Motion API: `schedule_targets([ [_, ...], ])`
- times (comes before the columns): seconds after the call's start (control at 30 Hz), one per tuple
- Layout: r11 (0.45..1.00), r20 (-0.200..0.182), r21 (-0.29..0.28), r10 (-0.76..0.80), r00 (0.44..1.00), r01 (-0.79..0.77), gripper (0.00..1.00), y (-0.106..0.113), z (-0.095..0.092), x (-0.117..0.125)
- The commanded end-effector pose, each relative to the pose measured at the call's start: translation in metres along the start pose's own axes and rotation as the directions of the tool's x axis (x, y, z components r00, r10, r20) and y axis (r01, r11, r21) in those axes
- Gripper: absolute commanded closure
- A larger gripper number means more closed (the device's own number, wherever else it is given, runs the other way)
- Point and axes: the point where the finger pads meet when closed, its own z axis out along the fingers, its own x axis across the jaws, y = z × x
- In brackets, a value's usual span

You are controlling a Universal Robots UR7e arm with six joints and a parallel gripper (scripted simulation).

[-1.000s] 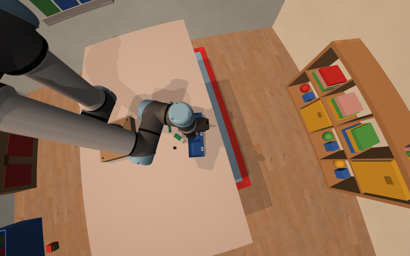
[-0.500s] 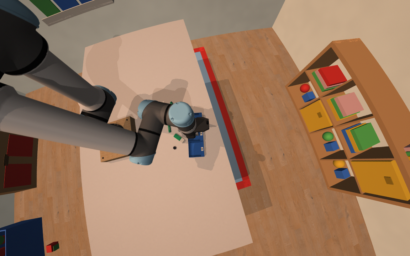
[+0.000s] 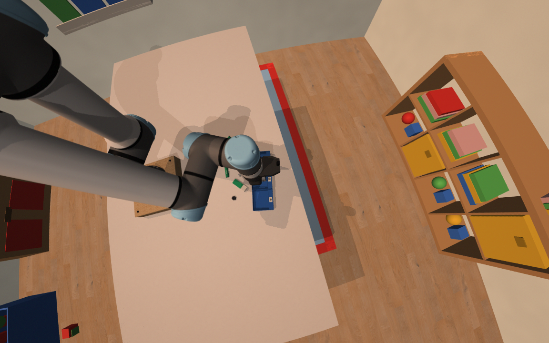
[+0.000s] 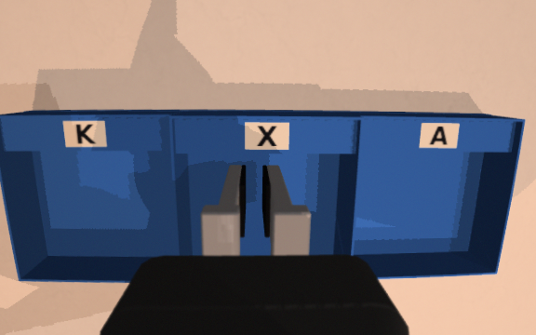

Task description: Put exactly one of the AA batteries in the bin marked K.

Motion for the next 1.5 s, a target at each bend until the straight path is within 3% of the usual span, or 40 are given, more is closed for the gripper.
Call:
schedule_targets([
  [0.0, 1.000, 0.000, 0.001, 0.000, 1.000, 0.000, 0.69, 0.000, -0.006, 0.000],
  [0.47, 1.000, 0.000, 0.001, 0.000, 1.000, 0.000, 0.69, 0.000, -0.022, 0.000],
  [0.67, 1.000, 0.000, 0.001, 0.000, 1.000, 0.000, 0.69, 0.000, -0.045, 0.000],
  [0.87, 1.000, 0.000, 0.001, 0.000, 1.000, 0.000, 0.69, 0.000, -0.045, 0.000],
  [1.47, 1.000, 0.000, 0.001, 0.000, 1.000, 0.000, 0.69, -0.001, -0.045, -0.080],
])
